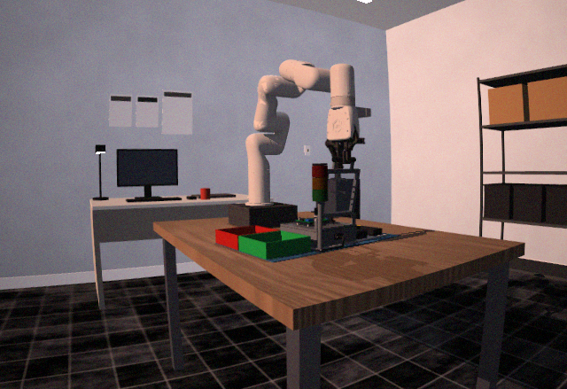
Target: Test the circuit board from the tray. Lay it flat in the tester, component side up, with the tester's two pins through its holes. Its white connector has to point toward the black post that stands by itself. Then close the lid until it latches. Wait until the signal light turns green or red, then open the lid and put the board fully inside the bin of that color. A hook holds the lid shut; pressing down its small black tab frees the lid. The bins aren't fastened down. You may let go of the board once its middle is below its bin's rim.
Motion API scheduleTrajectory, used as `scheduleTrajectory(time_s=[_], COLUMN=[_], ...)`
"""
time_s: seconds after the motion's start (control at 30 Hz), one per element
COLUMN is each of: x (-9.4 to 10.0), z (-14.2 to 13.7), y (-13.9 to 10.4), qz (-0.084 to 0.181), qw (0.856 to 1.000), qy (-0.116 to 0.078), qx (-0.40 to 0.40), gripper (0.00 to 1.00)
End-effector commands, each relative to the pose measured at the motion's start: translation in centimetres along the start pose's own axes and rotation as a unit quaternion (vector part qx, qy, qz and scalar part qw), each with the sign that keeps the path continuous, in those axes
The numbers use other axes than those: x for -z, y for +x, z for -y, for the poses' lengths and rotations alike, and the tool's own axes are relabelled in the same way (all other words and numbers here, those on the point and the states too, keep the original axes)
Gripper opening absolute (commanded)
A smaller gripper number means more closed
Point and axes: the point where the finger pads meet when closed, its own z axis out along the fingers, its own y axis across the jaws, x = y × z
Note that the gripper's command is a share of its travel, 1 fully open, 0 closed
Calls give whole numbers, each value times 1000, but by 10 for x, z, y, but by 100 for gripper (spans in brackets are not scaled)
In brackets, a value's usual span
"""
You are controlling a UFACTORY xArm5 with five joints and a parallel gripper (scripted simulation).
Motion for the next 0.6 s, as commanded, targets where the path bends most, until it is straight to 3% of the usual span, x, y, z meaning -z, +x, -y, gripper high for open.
scheduleTrajectory(time_s=[0.0, 0.57], x=[3, 5], z=[4, 25], y=[0, 0], qz=[0, 0], qw=[1000, 1000], qy=[-2, -2], qx=[0, 0], gripper=[0, 0])
